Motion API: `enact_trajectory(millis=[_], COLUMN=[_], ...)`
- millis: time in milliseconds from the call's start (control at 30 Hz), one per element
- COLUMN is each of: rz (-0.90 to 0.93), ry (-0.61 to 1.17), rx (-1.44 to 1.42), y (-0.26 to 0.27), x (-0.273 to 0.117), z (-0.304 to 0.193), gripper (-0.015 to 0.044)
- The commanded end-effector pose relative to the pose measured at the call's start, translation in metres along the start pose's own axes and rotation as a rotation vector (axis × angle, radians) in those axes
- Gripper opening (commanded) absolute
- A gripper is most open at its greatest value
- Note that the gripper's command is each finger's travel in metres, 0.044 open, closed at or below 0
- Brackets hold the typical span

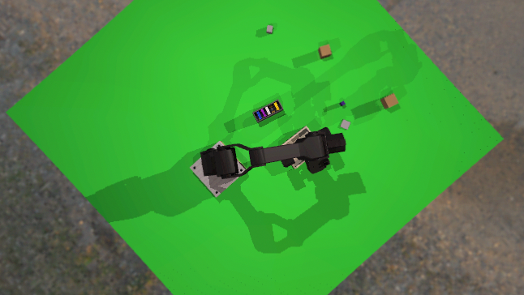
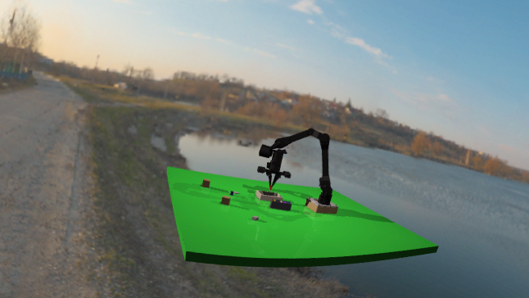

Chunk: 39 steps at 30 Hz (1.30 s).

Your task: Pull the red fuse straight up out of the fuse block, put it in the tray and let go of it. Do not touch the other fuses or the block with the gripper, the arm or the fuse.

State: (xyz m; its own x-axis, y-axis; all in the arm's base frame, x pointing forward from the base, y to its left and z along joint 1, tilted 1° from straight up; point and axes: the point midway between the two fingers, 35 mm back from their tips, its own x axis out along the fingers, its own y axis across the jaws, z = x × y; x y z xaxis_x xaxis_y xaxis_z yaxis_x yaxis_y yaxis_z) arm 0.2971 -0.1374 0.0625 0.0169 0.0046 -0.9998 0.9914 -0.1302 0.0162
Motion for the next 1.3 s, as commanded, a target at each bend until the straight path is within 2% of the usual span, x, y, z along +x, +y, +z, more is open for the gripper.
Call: enact_trajectory(millis=[0, 300, 733, 867, 1267], rz=[-0.007, -0.007, -0.003, -0.007, -0.006], ry=[-0.002, -0.002, 0.000, -0.002, 0.002], rx=[-0.006, -0.006, 0.000, -0.006, 0.000], y=[-0.002, -0.002, -0.001, -0.002, -0.002], x=[0.008, 0.018, 0.012, -0.022, -0.021], z=[0.000, 0.000, 0.000, 0.000, -0.001], gripper=[0.0000, 0.0000, 0.0330, 0.0330, 0.0330])
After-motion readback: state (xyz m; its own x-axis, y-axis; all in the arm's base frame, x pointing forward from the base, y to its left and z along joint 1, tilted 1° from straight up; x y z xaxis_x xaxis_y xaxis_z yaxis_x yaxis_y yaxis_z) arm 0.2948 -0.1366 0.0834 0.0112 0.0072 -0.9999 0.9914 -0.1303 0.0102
